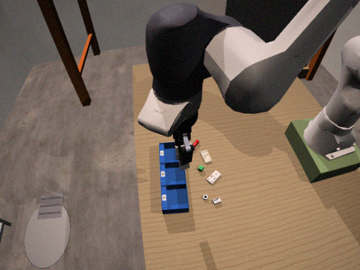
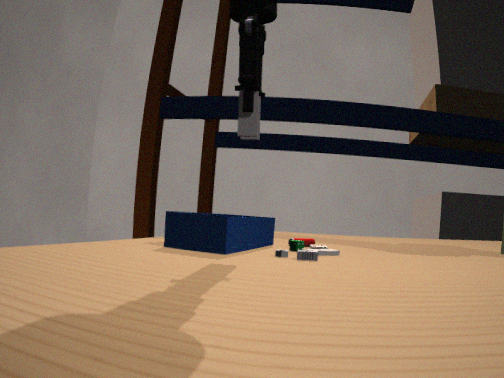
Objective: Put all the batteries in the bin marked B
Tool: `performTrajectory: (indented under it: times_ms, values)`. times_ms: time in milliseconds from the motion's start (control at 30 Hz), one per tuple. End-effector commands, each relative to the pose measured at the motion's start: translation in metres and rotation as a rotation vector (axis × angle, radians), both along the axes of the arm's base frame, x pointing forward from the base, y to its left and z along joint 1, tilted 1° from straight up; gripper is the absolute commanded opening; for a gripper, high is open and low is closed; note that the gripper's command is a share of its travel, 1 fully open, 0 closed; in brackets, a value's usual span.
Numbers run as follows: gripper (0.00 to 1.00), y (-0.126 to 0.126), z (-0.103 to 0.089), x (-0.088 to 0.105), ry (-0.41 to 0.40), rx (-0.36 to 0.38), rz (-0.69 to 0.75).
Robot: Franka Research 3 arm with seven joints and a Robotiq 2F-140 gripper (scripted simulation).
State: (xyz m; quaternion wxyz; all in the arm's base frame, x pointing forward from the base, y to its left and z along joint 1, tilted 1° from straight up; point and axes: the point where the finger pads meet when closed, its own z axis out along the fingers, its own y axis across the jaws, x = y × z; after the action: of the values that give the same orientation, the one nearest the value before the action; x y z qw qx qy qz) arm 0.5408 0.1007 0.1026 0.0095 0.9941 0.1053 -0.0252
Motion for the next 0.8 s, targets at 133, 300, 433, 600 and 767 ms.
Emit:
performTrajectory:
  times_ms: [133, 300, 433, 600, 767]
  values:
    - [0.17, -0.050, -0.023, -0.013, 0.003, 0.006, 0.194]
    - [0.17, -0.085, -0.041, -0.026, 0.017, 0.000, 0.237]
    - [0.17, -0.099, -0.048, -0.032, 0.021, -0.002, 0.253]
    - [0.17, -0.134, -0.065, -0.045, 0.024, -0.002, 0.315]
    - [0.17, -0.167, -0.080, -0.055, 0.028, -0.001, 0.354]
